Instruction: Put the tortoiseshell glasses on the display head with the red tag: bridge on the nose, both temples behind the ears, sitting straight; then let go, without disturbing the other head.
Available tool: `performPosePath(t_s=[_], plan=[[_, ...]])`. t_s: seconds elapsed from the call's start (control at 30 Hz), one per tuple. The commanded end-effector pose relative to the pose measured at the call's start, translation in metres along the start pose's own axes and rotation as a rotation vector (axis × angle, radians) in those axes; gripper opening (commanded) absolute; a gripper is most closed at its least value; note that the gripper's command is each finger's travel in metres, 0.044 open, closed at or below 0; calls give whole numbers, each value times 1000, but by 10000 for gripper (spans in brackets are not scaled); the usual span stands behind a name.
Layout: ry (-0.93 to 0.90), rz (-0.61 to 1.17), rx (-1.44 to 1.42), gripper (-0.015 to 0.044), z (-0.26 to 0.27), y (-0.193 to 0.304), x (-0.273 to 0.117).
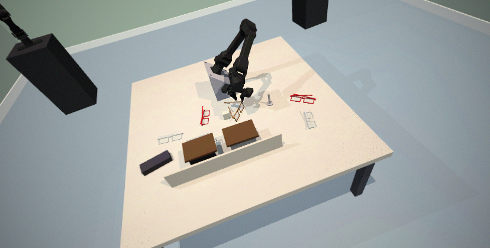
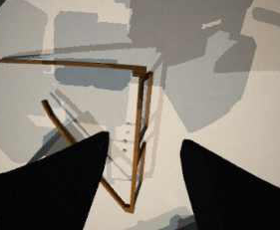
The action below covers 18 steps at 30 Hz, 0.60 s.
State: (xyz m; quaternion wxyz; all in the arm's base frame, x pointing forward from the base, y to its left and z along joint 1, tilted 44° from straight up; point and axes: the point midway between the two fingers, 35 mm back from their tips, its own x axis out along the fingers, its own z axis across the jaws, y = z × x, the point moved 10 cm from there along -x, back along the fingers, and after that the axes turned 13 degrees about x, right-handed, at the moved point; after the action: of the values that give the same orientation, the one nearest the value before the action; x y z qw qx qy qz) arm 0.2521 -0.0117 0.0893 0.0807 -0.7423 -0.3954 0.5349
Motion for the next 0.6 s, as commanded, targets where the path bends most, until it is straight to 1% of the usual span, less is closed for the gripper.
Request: performPosePath(t_s=[0.0, 0.1, 0.2, 0.57], plan=[[-6, -22, -37, 200, 7, 1, 3], [-6, -22, -37, 200, 7, 4, 3], [-6, -22, -37, 121, 7, 4, 3], [-6, -22, -37, 120, 7, 4, 4]])
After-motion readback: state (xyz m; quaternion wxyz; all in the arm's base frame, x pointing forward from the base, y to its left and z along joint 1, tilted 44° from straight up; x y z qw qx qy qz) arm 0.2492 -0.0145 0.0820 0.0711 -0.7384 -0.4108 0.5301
